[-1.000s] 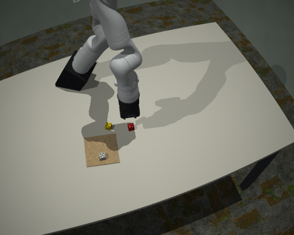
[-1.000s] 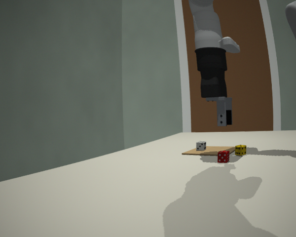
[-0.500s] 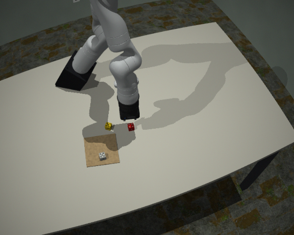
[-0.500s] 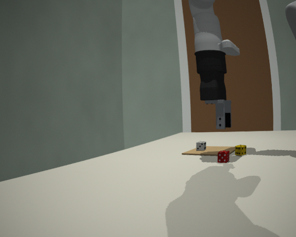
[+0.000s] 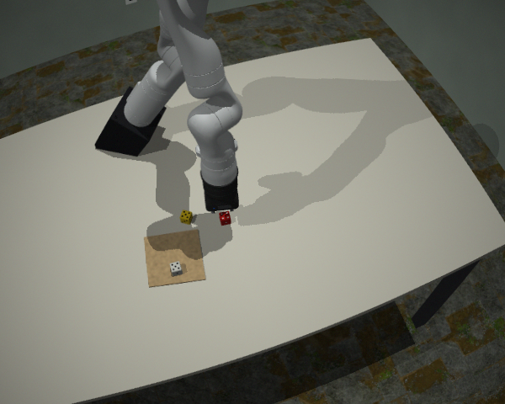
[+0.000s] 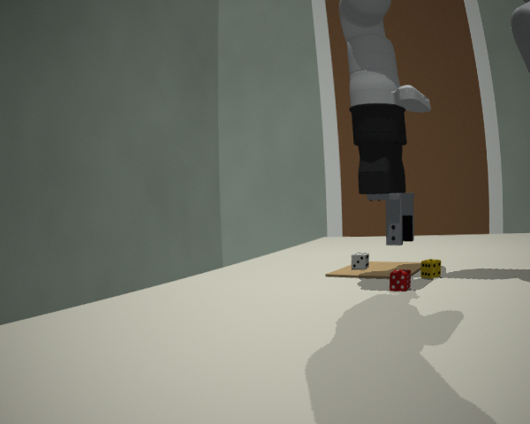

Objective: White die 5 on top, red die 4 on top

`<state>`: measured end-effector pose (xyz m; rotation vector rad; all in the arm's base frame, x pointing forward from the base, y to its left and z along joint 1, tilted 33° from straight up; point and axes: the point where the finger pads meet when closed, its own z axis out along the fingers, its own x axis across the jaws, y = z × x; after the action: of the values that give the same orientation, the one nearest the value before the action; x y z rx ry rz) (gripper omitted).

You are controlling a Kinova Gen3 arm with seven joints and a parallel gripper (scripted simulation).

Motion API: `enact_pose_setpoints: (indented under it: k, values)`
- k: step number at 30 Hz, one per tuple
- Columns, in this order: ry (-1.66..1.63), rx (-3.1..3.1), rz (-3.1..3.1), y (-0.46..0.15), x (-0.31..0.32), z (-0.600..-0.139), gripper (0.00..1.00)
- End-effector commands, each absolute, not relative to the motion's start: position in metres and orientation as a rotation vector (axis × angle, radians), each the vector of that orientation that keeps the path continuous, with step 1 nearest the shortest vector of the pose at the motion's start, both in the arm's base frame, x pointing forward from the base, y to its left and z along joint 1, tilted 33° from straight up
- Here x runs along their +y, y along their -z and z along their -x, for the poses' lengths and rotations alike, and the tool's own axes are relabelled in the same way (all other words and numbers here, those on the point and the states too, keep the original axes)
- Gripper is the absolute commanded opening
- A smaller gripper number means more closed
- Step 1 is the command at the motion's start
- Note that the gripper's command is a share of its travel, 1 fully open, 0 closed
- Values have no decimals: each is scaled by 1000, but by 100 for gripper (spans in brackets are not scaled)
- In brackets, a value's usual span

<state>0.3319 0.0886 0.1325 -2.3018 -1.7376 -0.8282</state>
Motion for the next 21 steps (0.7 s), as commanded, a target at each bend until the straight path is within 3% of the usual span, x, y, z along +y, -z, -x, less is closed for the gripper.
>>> enact_pose_setpoints:
  k: [1, 21]
  values:
    - [828, -1750, 2289, -129, 97, -332, 79]
    - [828, -1750, 2289, -112, 105, -339, 79]
